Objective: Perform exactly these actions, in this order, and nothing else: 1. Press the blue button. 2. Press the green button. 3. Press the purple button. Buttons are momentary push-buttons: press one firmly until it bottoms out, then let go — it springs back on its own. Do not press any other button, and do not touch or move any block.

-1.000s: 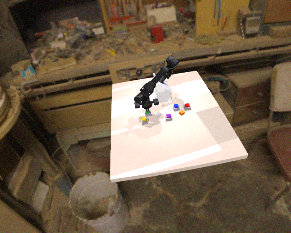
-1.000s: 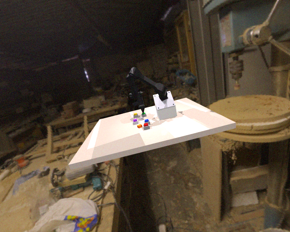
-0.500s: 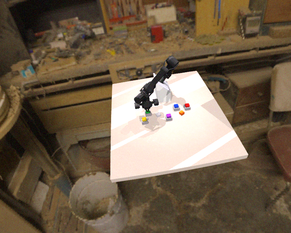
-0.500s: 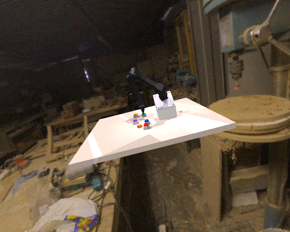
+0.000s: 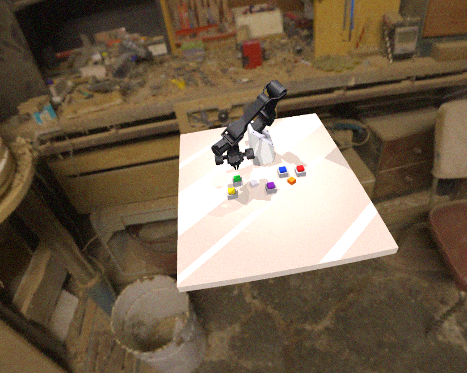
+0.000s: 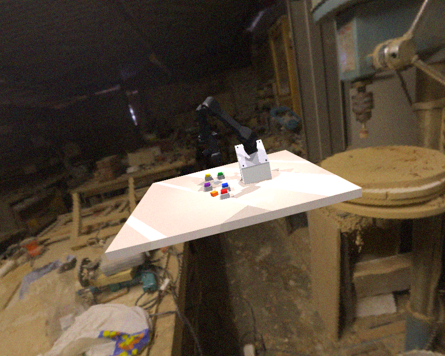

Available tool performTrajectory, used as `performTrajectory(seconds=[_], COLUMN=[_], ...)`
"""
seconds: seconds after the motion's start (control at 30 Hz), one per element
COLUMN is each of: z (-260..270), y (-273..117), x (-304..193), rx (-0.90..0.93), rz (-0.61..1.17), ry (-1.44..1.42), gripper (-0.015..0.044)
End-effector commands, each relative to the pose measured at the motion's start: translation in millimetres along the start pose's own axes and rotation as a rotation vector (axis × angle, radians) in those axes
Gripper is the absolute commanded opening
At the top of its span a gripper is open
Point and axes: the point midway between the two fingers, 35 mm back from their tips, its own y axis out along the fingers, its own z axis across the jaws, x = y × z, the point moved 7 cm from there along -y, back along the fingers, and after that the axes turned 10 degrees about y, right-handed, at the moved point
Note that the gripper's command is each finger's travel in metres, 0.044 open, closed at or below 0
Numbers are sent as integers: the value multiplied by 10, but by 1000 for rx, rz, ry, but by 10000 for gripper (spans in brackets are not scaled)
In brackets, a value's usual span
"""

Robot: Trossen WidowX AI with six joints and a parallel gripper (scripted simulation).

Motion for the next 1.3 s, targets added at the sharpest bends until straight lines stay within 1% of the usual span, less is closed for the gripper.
performTrajectory(seconds=[0.0,0.1,0.17,0.33,0.43,0.5,0.73,0.77,0.87,0.9,1.27], z=[-16,-16,74,848,1404,1653,1684,1682,1681,1683,1682], y=[-406,-406,-421,-455,-421,-398,-369,-292,125,199,330], x=[21,21,88,480,607,628,633,642,652,647,652], rx=[-19,-19,-24,-37,-21,-10,-8,-9,-7,-6,-6], rz=[-31,-31,-32,-40,-37,-32,-31,-31,-31,-31,-31], ry=[-11,-11,-9,-6,-10,-12,-13,-13,-13,-13,-13], gripper=[20,20,20,20,20,20,20,20,20,20,20])
